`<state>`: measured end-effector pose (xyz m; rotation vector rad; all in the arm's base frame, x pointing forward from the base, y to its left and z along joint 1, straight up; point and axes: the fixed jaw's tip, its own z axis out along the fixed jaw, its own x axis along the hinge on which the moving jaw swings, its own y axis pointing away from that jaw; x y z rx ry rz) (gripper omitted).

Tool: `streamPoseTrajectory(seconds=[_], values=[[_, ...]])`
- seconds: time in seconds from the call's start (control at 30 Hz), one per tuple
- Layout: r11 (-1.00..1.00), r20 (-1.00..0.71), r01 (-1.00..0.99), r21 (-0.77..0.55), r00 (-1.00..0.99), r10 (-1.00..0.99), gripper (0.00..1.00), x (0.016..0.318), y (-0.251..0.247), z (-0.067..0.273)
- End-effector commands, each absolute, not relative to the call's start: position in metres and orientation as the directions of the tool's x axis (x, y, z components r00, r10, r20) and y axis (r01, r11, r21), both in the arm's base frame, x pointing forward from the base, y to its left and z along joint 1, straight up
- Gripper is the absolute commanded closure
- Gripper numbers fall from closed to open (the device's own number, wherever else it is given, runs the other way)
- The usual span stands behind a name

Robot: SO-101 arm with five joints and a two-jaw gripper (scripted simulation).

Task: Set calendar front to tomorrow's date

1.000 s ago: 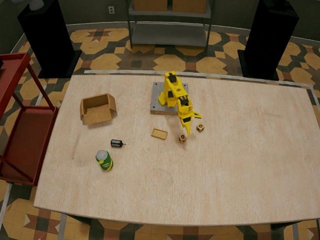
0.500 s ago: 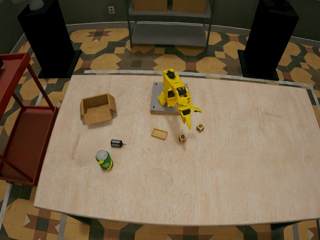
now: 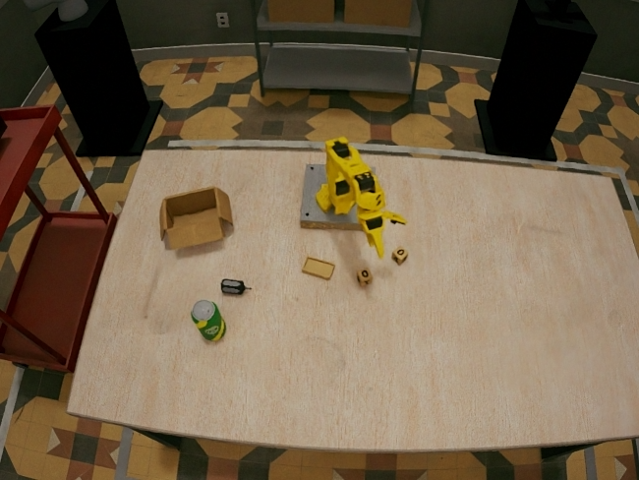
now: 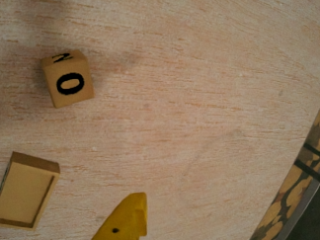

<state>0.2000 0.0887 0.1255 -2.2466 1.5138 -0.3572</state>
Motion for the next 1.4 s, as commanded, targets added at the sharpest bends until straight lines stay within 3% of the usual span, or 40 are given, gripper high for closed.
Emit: streamPoseTrajectory(seconds=[0.0,0.57,0.97,1.37], values=[[-0.299,-0.037,-0.827,-0.476,0.359,-0.933,0.65,0.199,0.093,0.129],[0.027,-0.258,-0.916,-0.401,0.085,-0.962,0.65,0.184,0.132,0.127],[0.355,-0.426,-0.91,-0.212,-0.241,-0.872,0.65,0.162,0.172,0.126],[0.552,-0.474,-0.833,-0.038,-0.471,-0.744,0.65,0.142,0.198,0.125]])
